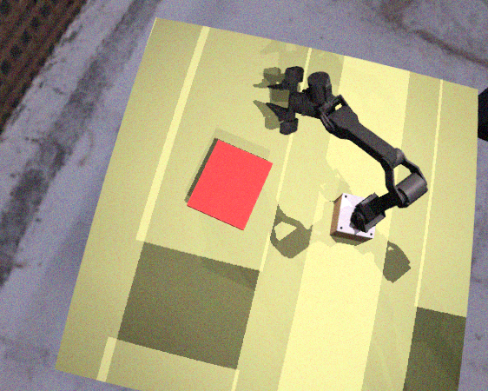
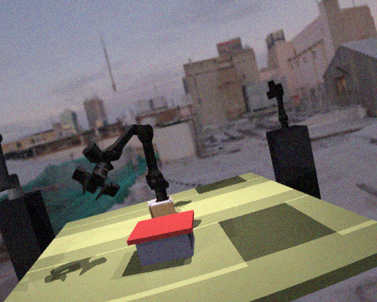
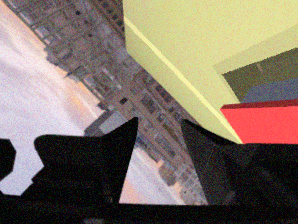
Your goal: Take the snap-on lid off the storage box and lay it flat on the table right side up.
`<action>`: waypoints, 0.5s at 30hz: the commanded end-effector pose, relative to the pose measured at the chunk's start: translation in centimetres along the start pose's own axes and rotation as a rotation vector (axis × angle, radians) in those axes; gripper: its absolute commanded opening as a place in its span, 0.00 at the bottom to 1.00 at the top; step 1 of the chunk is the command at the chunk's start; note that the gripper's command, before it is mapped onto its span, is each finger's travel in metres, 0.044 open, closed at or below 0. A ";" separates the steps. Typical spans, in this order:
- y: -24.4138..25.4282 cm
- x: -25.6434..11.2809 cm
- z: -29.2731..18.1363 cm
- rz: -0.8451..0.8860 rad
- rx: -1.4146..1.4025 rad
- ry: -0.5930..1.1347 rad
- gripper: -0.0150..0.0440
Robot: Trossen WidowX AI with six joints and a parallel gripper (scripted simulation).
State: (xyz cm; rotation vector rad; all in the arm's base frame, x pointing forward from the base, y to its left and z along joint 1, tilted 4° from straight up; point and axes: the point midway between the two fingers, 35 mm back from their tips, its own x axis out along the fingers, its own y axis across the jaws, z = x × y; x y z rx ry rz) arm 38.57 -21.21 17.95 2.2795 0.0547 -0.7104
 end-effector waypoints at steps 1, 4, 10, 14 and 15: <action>-4.6 -0.8 -3.4 -0.058 -0.112 -0.004 0.65; -6.9 -1.3 -4.8 -0.085 -0.168 -0.004 0.65; -15.9 -4.7 -8.1 -0.179 -0.417 0.004 0.65; -19.0 -6.3 -8.6 -0.206 -0.521 0.012 0.65; -20.2 -7.0 -8.6 -0.216 -0.565 0.016 0.65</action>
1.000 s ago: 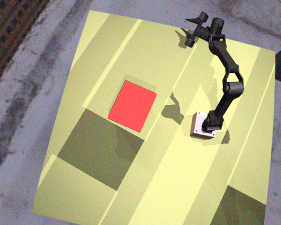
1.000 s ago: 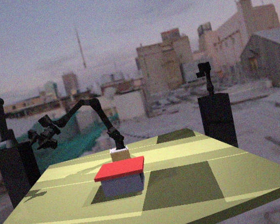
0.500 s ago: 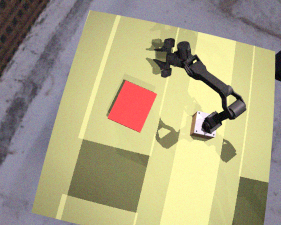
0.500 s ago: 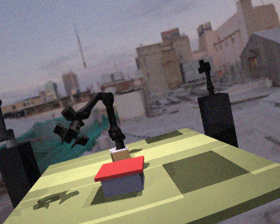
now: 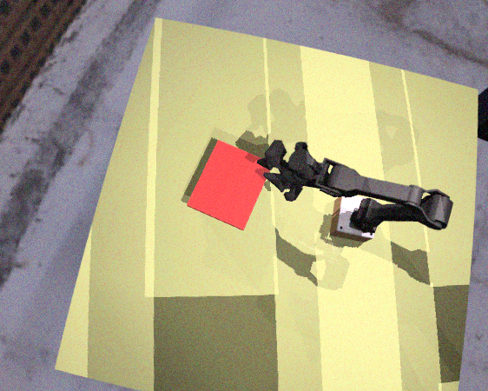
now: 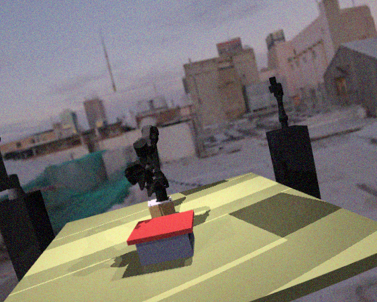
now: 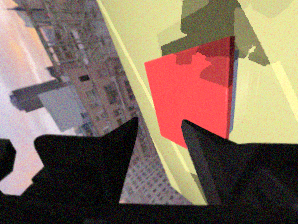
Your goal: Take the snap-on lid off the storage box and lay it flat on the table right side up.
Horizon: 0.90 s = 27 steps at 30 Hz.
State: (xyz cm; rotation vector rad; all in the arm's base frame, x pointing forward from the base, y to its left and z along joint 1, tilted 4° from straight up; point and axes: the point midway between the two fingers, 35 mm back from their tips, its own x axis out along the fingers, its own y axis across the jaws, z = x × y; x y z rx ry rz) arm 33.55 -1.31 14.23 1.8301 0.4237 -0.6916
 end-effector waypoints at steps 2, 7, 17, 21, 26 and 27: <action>-4.4 -1.7 -2.0 -0.031 -0.170 -0.002 0.65; -7.1 -2.8 -2.9 -0.044 -0.280 0.005 0.65; -9.4 -0.7 -2.3 -0.044 -0.279 0.005 0.65; -10.9 0.2 -1.8 -0.044 -0.279 0.005 0.65; -10.8 0.6 -1.9 -0.044 -0.279 0.005 0.65; -10.8 0.7 -1.9 -0.044 -0.280 0.005 0.65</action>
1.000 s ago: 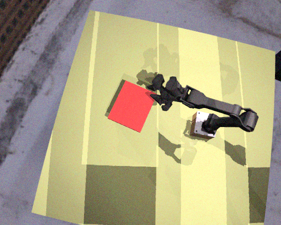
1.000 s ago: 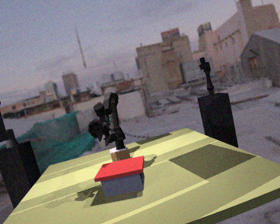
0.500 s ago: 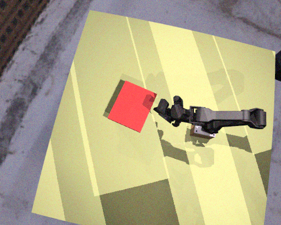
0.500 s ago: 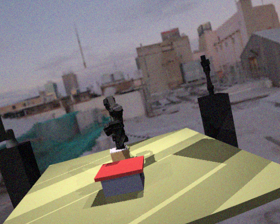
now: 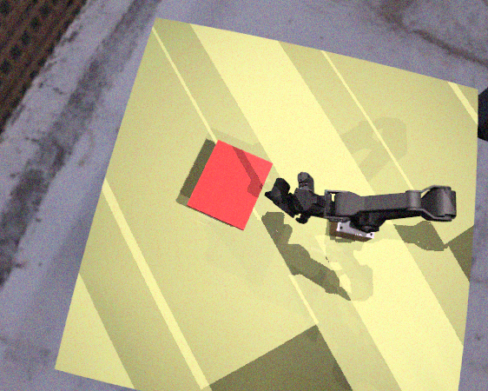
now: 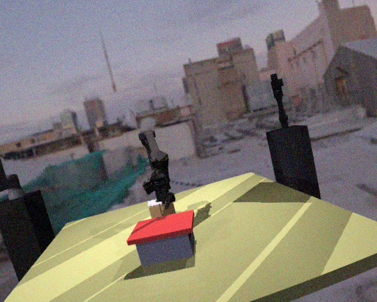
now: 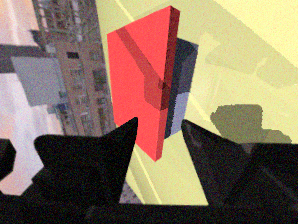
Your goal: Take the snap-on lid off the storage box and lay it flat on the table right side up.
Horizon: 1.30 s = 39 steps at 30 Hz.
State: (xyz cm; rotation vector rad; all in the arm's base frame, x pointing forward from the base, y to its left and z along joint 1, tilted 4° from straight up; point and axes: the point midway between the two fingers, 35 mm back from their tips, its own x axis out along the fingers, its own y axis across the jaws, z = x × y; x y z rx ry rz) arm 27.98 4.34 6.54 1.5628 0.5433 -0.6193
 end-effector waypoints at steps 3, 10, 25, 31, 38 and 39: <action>0.1 0.8 0.1 0.001 0.000 -0.007 0.65; 0.2 1.8 0.0 0.001 0.002 -0.007 0.65; 0.3 4.2 0.0 0.002 0.001 -0.007 0.65; 0.2 5.2 0.1 0.003 0.001 -0.007 0.65; 0.0 6.3 0.1 0.004 0.002 -0.006 0.65; 0.0 6.4 0.1 0.004 0.002 -0.006 0.65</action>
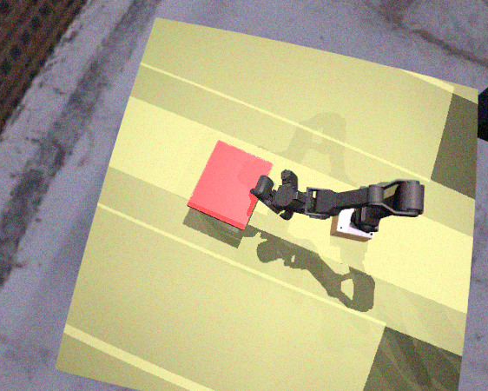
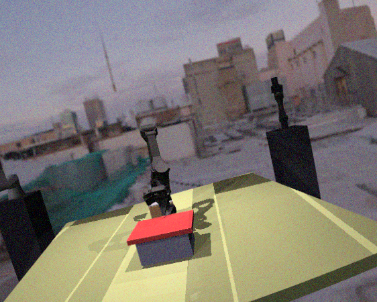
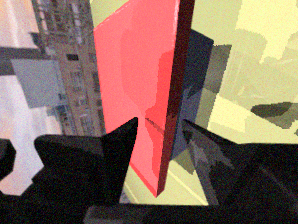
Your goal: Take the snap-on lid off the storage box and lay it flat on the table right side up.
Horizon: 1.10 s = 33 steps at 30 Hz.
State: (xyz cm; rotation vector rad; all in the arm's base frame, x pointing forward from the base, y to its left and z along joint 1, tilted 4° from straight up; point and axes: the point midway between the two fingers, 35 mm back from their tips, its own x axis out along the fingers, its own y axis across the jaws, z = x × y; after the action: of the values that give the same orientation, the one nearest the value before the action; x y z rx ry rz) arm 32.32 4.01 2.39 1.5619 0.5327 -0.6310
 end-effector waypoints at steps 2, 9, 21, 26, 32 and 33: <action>0.1 0.7 -0.1 0.005 -0.002 0.007 0.65; 0.1 0.8 -0.1 0.005 -0.002 0.007 0.56; 0.1 0.8 -0.1 0.005 -0.002 0.007 0.29; 0.0 0.8 0.0 0.002 0.001 0.001 0.25; 0.1 0.7 0.0 0.002 0.001 0.001 0.25; 0.1 0.7 0.0 0.002 0.001 0.001 0.25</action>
State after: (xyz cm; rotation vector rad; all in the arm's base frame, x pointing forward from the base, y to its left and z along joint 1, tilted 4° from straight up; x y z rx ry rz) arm 32.87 3.94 1.89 1.5628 0.5320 -0.6302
